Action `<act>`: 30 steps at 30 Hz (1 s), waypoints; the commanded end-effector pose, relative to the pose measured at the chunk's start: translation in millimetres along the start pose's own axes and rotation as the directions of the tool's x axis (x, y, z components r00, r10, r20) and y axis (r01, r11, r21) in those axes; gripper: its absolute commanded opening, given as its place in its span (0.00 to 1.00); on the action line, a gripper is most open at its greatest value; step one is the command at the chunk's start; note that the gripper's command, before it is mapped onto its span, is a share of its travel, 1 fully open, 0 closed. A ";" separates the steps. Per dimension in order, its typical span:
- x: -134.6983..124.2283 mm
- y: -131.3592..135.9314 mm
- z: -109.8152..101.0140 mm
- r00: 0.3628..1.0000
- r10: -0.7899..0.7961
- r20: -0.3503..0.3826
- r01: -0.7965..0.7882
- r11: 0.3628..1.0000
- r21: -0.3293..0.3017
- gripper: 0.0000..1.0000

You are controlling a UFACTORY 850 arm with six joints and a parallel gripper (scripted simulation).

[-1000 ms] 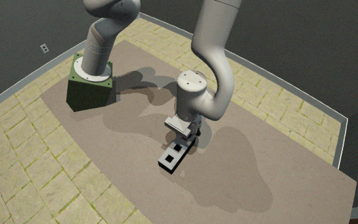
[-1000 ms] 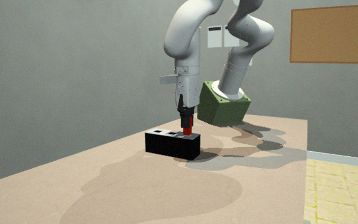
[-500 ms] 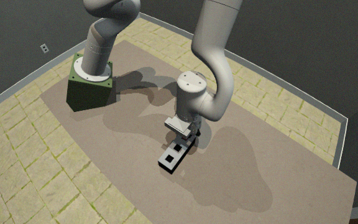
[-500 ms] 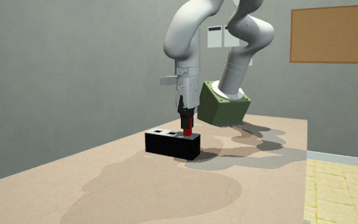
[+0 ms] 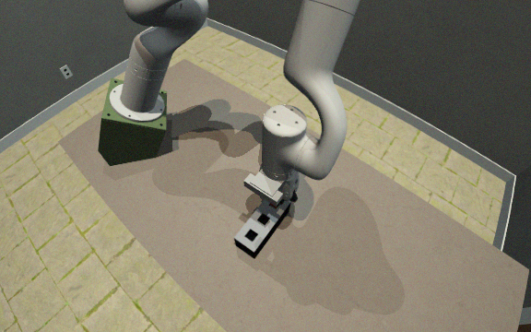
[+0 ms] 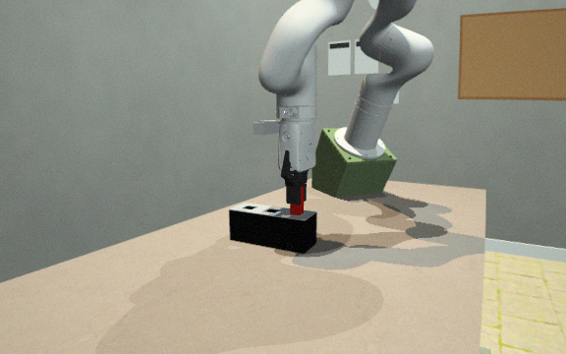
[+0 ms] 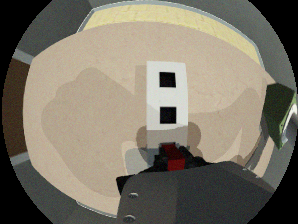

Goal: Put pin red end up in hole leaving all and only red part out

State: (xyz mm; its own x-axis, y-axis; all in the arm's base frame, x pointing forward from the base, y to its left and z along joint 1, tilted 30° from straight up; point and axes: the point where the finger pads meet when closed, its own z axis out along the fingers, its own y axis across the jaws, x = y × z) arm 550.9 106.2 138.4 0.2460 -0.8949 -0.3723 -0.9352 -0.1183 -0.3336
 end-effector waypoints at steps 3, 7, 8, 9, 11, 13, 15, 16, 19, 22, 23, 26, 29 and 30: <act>0.1 -0.8 -0.5 1.000 0.000 0.000 0.000 1.000 0.002 1.00; 0.1 -0.8 -0.5 1.000 0.000 0.000 0.000 1.000 0.002 1.00; 0.1 -0.8 -0.5 1.000 0.000 0.000 0.000 1.000 0.002 1.00; 0.1 -0.8 -0.5 1.000 0.000 0.000 0.000 1.000 0.002 1.00; 0.1 -0.8 -0.5 1.000 0.000 0.000 0.000 1.000 0.002 1.00; 0.1 -0.8 -0.5 1.000 0.000 0.000 0.000 1.000 0.002 1.00; 0.1 -0.8 -0.5 1.000 0.000 0.000 0.000 1.000 0.002 1.00; 0.1 -0.8 -0.5 1.000 0.000 0.000 0.000 1.000 0.002 1.00; 0.1 -0.8 -0.5 1.000 0.000 0.000 0.000 1.000 0.002 1.00; 0.1 -0.8 -0.5 1.000 0.000 0.000 0.000 1.000 0.002 1.00; 0.1 -0.8 -0.5 1.000 0.000 0.000 0.000 1.000 0.002 1.00; 0.1 -0.8 -0.5 1.000 0.000 0.000 0.000 1.000 0.002 1.00; 0.1 -0.8 -0.5 1.000 0.000 0.000 0.000 1.000 0.002 1.00; 0.1 -0.8 -0.5 1.000 0.000 0.000 0.000 1.000 0.002 1.00</act>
